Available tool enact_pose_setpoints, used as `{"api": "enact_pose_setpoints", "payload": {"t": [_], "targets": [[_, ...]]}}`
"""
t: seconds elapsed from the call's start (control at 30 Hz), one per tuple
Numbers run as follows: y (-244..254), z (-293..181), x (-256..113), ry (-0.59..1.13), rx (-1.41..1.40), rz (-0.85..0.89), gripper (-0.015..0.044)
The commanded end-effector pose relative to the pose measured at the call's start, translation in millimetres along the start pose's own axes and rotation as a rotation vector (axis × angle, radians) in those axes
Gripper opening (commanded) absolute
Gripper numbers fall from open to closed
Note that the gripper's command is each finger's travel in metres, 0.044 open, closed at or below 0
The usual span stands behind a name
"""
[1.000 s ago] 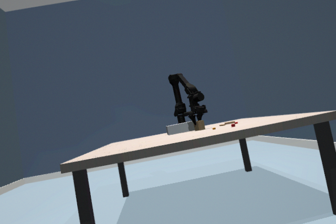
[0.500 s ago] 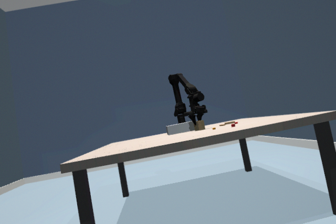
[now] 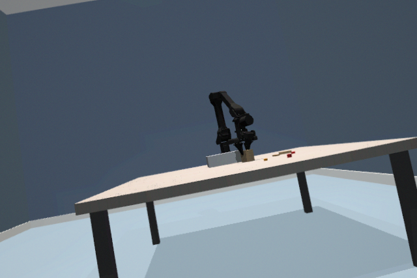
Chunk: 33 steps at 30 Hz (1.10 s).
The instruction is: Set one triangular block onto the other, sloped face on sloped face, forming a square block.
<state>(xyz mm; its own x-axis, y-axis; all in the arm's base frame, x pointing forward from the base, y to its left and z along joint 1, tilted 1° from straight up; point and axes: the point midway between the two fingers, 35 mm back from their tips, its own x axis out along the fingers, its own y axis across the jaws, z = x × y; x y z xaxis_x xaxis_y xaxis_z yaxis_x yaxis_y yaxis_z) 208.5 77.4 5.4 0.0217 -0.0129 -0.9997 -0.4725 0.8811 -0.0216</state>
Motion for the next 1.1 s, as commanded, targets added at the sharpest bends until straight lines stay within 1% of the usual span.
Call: {"api": "enact_pose_setpoints", "payload": {"t": [0.0, 0.87, 1.07], "targets": [[-1.0, 0.0, 0.1, 0.000, 0.005, -0.007, 0.0000], [-0.9, 0.5, 1.6, 0.001, 0.005, -0.008, 0.0000], [-0.1, 0.4, 1.5, 0.001, 0.000, -0.001, 0.0157]]}}
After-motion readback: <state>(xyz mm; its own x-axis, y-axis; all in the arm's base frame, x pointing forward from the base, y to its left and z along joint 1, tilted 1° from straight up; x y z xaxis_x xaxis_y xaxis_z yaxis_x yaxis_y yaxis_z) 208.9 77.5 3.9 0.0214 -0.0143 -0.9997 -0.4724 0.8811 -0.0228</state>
